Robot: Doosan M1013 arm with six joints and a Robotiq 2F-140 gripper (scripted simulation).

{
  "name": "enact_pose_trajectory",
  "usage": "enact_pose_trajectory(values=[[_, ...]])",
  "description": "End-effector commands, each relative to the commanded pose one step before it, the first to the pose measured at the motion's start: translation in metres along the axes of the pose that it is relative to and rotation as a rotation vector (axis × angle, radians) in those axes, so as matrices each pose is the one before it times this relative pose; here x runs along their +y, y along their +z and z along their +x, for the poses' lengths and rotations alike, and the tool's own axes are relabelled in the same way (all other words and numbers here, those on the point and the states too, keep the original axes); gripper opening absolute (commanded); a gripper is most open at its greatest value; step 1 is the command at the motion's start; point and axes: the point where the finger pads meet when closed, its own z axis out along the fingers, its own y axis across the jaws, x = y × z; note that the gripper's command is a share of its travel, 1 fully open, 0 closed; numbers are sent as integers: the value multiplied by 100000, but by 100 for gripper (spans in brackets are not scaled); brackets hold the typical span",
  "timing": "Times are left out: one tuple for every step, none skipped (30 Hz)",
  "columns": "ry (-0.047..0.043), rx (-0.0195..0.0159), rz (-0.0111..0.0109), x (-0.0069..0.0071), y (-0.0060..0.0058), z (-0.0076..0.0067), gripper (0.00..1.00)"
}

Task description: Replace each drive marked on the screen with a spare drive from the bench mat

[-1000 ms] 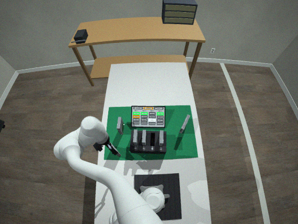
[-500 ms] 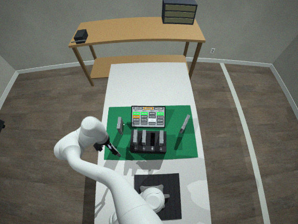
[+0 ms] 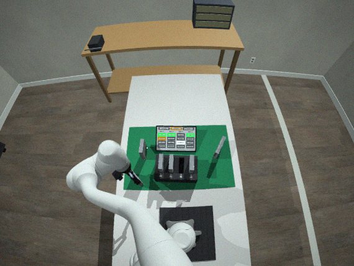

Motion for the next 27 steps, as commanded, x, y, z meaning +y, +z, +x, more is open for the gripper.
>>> enact_pose_trajectory(values=[[7,30,-91,39,669,5,89],[0,0,0,-1,241,0,89],[0,0,0,1,246,0,89],[0,0,0,0,0,0,89],[0,0,0,0,0,0,89],[0,0,0,0,250,0,89],[0,0,0,0,253,0,89],[0,0,0,0,254,0,89],[0,0,0,0,255,0,89],[0,0,0,0,255,0,89],[0,0,0,0,253,0,89],[0,0,0,0,250,0,89],[0,0,0,0,247,0,89],[0,0,0,0,242,0,89],[0,0,0,0,236,0,89],[0,0,0,0,229,0,89],[0,0,0,0,221,0,89],[0,0,0,0,213,0,89],[0,0,0,0,203,0,89],[0,0,0,0,193,0,89],[0,0,0,0,0,0,89],[0,0,0,0,0,0,89],[0,0,0,0,182,0,89],[0,0,0,0,171,0,89],[0,0,0,0,159,0,89],[0,0,0,0,145,0,89],[0,0,0,0,132,0,89]])
